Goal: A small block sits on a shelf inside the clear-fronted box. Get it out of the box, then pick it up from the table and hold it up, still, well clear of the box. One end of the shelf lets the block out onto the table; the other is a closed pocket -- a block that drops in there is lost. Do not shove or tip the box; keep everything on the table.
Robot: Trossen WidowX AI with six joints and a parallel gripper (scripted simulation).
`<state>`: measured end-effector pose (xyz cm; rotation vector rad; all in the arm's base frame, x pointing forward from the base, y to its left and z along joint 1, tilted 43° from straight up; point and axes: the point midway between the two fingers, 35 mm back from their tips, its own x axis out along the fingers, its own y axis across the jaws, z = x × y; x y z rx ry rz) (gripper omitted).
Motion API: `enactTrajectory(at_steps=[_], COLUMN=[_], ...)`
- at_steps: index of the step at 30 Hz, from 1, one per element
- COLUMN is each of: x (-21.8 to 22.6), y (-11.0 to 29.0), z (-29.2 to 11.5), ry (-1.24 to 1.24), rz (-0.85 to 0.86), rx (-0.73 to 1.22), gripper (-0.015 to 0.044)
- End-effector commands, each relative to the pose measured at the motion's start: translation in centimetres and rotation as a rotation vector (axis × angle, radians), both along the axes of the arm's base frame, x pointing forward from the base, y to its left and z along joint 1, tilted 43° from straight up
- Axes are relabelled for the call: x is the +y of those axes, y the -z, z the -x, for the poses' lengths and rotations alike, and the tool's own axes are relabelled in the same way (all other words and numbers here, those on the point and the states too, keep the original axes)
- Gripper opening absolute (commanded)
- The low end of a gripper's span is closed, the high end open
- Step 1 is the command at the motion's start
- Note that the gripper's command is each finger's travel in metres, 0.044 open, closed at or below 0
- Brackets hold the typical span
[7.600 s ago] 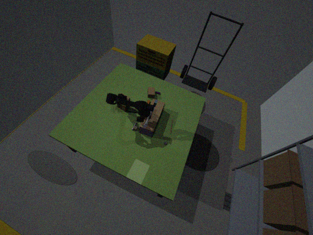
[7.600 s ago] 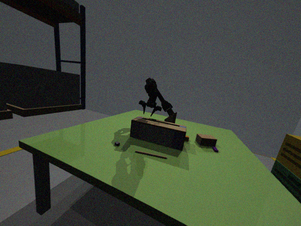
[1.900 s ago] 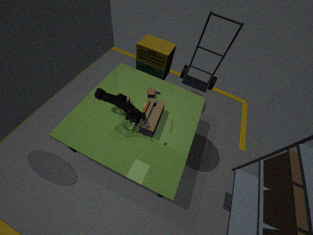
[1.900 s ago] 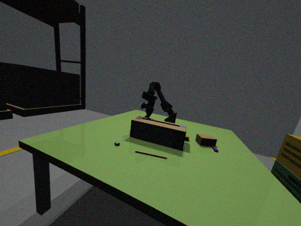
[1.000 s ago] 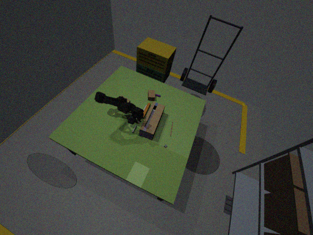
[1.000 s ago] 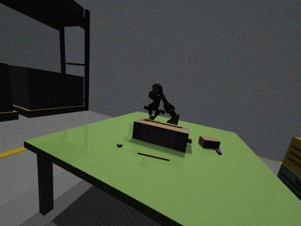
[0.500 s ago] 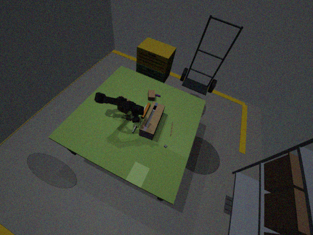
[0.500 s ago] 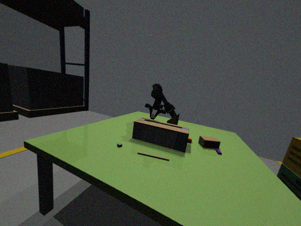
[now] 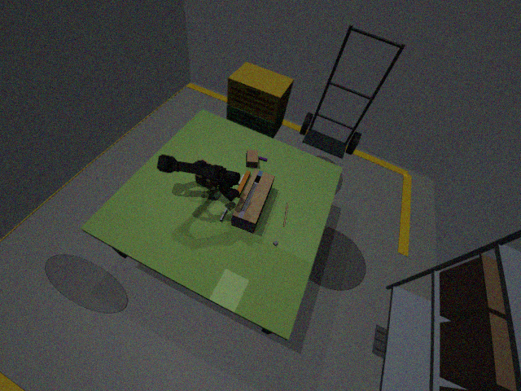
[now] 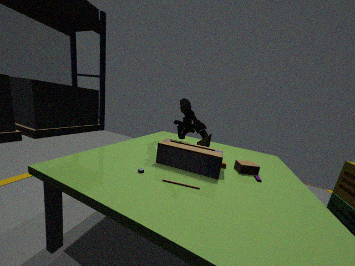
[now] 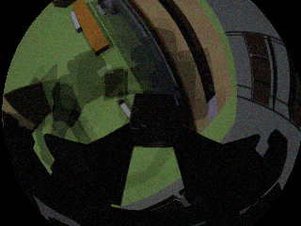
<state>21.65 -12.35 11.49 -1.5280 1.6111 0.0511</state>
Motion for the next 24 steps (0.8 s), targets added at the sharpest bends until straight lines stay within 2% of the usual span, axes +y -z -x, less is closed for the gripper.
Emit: enactTrajectory(at_steps=[1,24], x=[0.3,1.9], y=[-0.3,-1.2], z=[0.0,0.3], ry=[-0.083,-0.628], rz=[0.036,0.269], rx=[0.101,0.837], gripper=[0.0000,0.0000])
